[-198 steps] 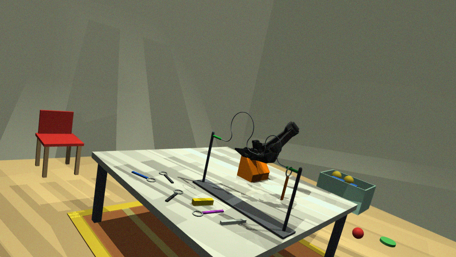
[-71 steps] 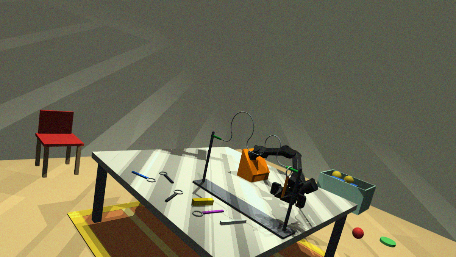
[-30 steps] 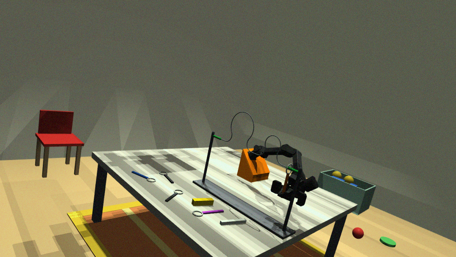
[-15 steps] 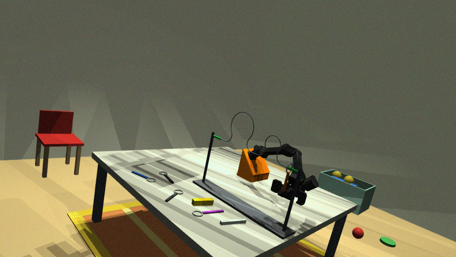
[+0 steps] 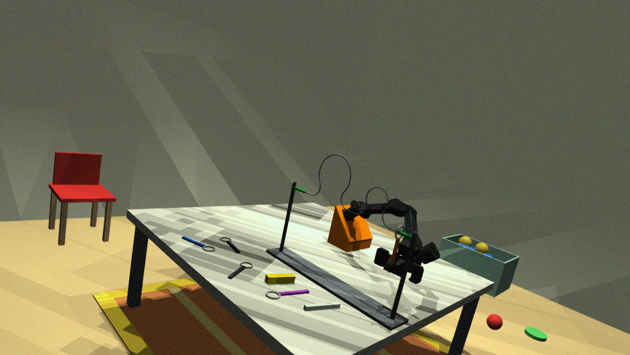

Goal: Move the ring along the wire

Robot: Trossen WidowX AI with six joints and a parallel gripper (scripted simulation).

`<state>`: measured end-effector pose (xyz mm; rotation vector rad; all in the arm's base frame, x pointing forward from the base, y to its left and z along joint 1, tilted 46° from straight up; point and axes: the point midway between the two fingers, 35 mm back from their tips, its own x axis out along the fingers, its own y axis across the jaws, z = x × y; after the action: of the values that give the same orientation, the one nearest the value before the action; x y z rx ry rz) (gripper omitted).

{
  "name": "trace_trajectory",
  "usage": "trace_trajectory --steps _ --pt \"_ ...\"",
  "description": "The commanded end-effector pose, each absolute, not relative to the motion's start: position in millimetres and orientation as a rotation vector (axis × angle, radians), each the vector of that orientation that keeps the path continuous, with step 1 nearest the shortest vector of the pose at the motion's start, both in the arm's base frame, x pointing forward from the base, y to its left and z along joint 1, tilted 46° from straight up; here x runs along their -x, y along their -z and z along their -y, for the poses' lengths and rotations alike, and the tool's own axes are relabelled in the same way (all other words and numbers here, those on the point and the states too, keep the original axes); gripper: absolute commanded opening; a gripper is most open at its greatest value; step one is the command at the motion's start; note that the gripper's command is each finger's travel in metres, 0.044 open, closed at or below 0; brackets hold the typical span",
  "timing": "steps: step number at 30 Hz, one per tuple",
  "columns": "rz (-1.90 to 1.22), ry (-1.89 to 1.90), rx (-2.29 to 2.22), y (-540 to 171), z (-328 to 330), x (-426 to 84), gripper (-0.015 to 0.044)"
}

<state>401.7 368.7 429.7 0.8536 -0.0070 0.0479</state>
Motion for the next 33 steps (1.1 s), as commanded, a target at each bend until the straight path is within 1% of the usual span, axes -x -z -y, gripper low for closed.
trace_trajectory --steps 1,10,33 --pt "0.004 -0.052 -0.845 -429.2 -369.4 -401.8 -0.015" --pt "-0.027 -0.066 -0.844 -427.8 -368.2 -398.0 -0.015" --pt "-0.423 -0.236 -0.803 -414.5 -341.7 -348.9 -0.015"
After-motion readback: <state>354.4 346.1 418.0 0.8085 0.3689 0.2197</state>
